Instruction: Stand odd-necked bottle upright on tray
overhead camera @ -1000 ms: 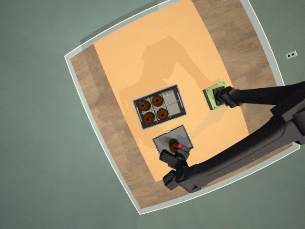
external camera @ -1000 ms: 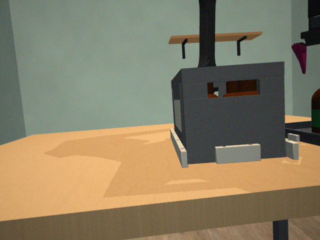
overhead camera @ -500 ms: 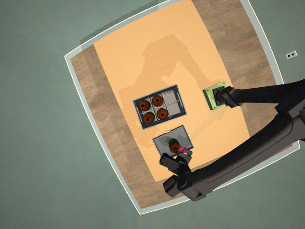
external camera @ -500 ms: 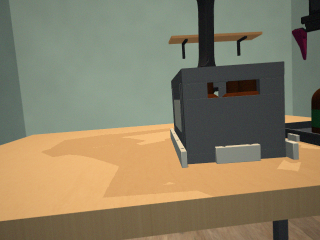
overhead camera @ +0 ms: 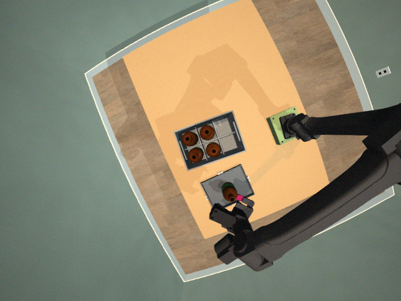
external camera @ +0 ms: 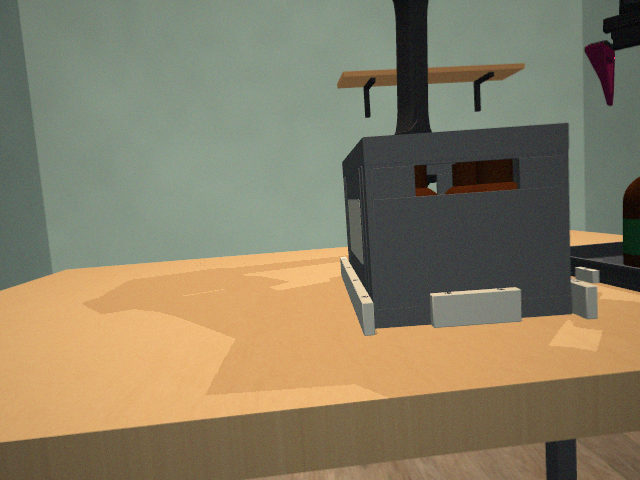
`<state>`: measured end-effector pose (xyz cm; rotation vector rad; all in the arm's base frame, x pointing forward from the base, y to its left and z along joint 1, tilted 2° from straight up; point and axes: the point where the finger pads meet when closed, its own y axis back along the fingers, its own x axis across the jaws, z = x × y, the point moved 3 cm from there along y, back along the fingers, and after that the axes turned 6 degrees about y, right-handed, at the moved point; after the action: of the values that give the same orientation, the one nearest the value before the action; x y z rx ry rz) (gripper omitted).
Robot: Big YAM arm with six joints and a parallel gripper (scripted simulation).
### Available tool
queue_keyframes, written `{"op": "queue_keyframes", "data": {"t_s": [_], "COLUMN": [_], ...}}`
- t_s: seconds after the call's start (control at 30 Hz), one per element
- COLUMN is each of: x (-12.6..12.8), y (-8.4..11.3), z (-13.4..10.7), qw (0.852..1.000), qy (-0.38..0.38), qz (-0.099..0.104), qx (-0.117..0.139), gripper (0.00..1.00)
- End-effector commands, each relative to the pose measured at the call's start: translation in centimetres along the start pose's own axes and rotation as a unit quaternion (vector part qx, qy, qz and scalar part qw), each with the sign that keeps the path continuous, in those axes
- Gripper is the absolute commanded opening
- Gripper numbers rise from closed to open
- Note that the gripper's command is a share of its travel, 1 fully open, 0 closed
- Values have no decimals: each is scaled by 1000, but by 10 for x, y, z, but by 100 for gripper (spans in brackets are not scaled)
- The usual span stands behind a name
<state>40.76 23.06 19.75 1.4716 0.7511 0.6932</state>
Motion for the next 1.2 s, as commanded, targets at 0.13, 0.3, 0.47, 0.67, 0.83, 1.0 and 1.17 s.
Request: {"op": "queue_keyframes", "data": {"t_s": [0.13,0.3,0.47,0.67,0.83,1.0,1.17], "x": [15,16,16,16,16,16,16], "y": [39,38,38,38,38,38,38], "z": [10,10,10,10,10,10,10], "qw": [999,999,999,999,999,999,999], "qy": [1,1,1,1,1,1,1], "qz": [37,36,36,36,36,36,36], "qx": [-15,-15,-15,-15,-15,-15,-15], "gripper": [100,100,0,0,0,0,0]}}
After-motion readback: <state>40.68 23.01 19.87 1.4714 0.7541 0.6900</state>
